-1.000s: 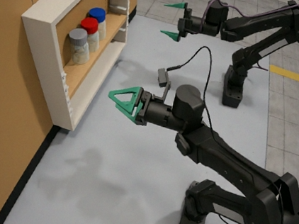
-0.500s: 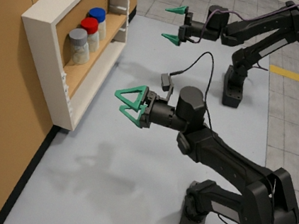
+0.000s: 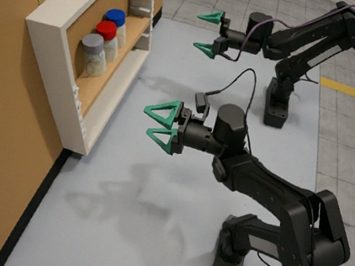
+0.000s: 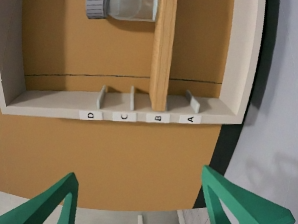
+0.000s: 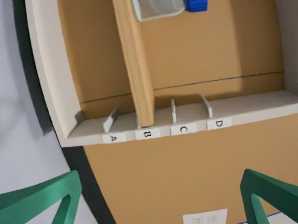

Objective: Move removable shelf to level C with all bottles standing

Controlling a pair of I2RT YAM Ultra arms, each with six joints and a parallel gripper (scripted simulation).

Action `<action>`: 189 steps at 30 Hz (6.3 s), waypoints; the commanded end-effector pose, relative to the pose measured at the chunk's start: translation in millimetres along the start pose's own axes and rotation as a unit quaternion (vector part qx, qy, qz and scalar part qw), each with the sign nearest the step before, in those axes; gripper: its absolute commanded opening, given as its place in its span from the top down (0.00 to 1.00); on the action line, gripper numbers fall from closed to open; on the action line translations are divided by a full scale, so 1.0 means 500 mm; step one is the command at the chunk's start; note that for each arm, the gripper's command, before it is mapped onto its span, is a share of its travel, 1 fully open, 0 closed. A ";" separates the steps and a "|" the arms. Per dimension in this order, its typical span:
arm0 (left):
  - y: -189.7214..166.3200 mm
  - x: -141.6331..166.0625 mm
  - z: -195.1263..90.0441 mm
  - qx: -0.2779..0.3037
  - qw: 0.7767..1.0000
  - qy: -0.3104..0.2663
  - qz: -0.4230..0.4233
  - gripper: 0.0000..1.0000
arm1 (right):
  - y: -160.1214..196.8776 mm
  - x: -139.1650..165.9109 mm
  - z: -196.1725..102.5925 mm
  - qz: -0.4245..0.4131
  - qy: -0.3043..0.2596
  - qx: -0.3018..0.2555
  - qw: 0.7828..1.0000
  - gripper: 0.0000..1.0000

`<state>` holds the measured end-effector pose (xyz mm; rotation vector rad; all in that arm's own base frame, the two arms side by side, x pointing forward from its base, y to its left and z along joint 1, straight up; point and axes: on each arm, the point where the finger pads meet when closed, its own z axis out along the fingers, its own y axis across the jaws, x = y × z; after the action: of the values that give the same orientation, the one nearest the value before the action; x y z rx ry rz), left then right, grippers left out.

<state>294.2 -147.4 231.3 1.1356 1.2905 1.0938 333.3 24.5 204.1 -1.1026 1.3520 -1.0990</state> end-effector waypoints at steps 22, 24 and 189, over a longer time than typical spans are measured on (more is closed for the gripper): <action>-0.028 -0.031 -0.021 -0.016 0.998 0.004 0.066 0.00 | 0.021 -0.006 -0.007 -0.080 0.000 0.027 0.996 0.00; -0.028 -0.031 -0.021 -0.016 0.998 0.004 0.066 0.00 | 0.021 -0.006 -0.007 -0.080 0.000 0.027 0.996 0.00; -0.001 -0.032 0.178 -0.016 0.998 0.004 0.066 0.00 | -0.010 -0.011 0.192 -0.080 0.000 0.027 0.996 0.00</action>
<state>379.4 -165.2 211.1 1.2266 1.2068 1.2172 424.6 27.6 183.5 -1.2019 1.2526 -1.2348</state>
